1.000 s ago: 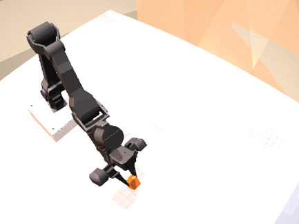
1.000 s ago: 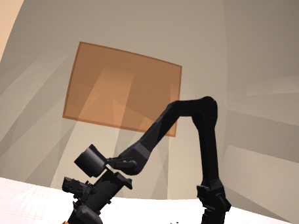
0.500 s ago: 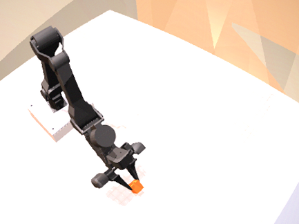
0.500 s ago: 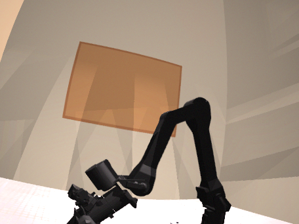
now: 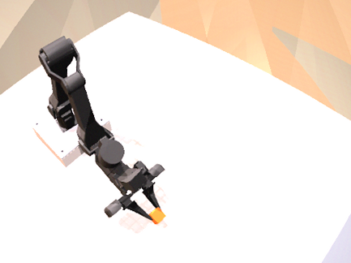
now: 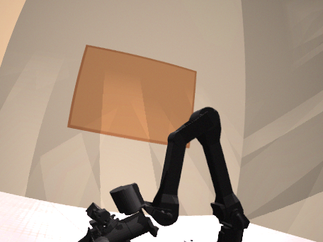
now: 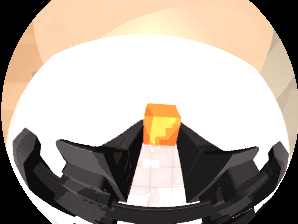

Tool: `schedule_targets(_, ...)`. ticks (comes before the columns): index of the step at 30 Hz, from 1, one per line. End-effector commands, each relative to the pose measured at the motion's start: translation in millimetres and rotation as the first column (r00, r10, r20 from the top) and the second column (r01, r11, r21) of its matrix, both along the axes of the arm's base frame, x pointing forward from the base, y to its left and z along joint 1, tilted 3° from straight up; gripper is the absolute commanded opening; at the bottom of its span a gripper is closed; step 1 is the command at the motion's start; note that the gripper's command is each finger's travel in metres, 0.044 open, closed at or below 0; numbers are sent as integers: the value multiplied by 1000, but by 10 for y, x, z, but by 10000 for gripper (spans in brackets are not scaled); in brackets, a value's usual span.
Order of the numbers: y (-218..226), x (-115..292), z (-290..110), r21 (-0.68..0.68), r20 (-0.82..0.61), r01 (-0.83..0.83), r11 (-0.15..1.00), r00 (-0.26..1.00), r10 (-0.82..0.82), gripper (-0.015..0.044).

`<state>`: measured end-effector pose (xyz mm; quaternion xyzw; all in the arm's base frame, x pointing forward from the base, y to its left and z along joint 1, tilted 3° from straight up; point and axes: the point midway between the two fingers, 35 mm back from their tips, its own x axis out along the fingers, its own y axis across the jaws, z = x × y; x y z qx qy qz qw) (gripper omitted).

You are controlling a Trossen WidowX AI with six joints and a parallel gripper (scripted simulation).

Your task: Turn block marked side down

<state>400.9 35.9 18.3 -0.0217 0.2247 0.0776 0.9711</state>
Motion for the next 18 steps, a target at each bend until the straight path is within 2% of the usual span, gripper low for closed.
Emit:
schedule_targets(1, 4, -28, -23, 12, 23, -3, 1000, 1000, 2, 0)
schedule_targets(15, 4, -30, -23, 13, 31, -3, 1000, 1000, 2, 0)
schedule_targets(18, 4, -30, -23, 13, 31, -3, 1000, 1000, 2, 79)
